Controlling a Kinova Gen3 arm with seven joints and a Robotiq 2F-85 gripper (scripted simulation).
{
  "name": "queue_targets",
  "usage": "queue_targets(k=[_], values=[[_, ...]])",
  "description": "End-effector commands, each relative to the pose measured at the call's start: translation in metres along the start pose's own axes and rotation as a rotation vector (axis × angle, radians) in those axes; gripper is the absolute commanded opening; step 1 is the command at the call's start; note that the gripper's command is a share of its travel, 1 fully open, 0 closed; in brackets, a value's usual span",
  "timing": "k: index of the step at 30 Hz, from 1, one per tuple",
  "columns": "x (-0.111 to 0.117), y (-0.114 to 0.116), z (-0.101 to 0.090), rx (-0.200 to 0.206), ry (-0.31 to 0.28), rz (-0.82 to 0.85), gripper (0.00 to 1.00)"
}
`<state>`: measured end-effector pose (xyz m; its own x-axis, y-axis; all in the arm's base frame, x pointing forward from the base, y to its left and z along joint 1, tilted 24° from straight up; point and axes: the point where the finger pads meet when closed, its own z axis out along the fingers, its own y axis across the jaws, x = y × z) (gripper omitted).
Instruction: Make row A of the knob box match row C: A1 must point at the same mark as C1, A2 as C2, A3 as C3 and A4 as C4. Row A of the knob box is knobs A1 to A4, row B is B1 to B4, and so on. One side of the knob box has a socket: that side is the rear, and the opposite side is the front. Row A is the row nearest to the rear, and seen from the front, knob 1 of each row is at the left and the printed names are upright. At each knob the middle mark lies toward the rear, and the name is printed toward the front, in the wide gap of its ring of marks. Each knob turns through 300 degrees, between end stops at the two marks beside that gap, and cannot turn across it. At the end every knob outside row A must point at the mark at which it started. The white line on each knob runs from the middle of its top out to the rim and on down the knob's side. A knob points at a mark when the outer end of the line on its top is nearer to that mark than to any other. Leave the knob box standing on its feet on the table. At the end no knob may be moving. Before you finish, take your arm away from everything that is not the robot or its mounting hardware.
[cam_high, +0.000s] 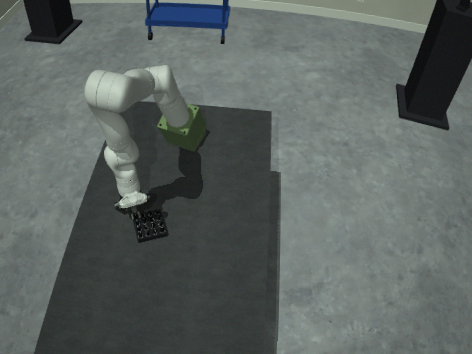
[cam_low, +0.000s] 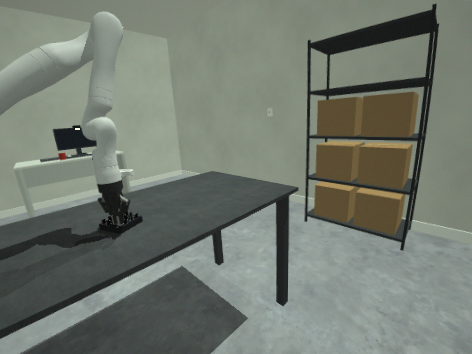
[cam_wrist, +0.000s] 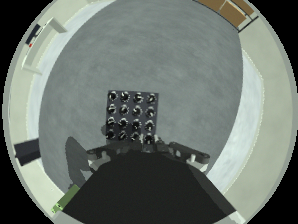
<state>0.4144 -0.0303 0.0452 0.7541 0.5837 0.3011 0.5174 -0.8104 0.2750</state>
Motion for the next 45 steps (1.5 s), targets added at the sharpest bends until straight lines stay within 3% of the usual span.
queue_targets(k=[1,17,23,34,45], values=[[0.000,-0.001,0.000,0.002,0.002,-0.014,0.19],[0.000,-0.001,-0.001,0.002,-0.001,-0.013,0.19],[-0.002,-0.003,-0.007,0.005,-0.005,-0.009,0.19],[-0.003,-0.002,-0.035,0.004,-0.006,-0.004,0.19],[-0.001,-0.001,-0.039,0.001,-0.001,-0.005,0.19]])
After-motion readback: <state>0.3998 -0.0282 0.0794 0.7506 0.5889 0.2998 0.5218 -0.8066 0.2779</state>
